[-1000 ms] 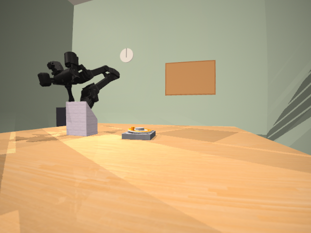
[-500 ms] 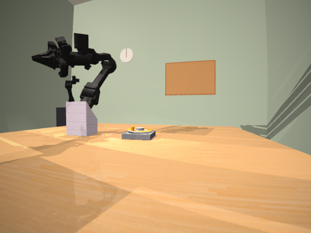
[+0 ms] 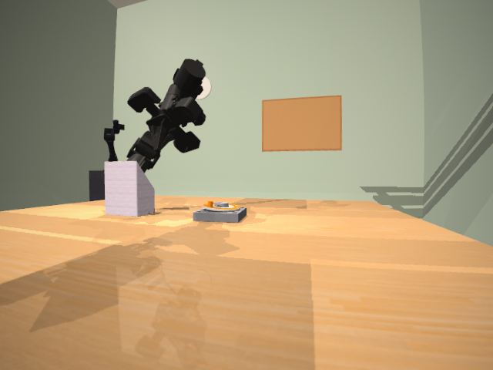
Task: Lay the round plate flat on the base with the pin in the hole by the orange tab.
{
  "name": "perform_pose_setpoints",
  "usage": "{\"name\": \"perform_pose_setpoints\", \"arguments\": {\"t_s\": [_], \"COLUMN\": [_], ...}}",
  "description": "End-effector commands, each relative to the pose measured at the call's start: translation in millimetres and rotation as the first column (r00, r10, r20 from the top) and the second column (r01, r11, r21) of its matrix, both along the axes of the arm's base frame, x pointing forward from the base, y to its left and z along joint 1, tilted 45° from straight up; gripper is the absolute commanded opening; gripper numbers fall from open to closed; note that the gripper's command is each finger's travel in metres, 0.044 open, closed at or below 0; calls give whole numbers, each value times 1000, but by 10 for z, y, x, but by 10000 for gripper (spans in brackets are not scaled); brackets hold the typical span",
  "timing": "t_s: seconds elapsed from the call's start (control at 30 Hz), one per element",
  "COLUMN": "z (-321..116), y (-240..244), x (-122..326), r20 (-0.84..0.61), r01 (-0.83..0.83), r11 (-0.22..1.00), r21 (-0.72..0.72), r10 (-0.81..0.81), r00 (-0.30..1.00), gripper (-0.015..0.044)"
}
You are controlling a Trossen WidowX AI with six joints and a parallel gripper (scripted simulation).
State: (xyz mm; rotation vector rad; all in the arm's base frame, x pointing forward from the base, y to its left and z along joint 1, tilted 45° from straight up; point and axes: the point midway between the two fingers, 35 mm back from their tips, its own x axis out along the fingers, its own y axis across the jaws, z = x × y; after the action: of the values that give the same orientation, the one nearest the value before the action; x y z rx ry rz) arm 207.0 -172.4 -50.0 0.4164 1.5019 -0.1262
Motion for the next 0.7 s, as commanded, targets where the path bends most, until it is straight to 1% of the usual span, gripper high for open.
{"name": "perform_pose_setpoints", "arguments": {"t_s": [0.0,0.1,0.17,0.43,0.67], "z": [45,199,294,296,25], "y": [443,1031,1308,1340,1606], "x": [309,653,785,877,913], "r20": [59,146,183,188,188], "r01": [-123,-248,-292,-296,-296], "r11": [974,876,810,801,801], "r21": [191,414,509,520,520], "r10": [113,205,229,231,231], "r00": [992,968,956,955,955], "gripper": [0,0,0,0,0]}}
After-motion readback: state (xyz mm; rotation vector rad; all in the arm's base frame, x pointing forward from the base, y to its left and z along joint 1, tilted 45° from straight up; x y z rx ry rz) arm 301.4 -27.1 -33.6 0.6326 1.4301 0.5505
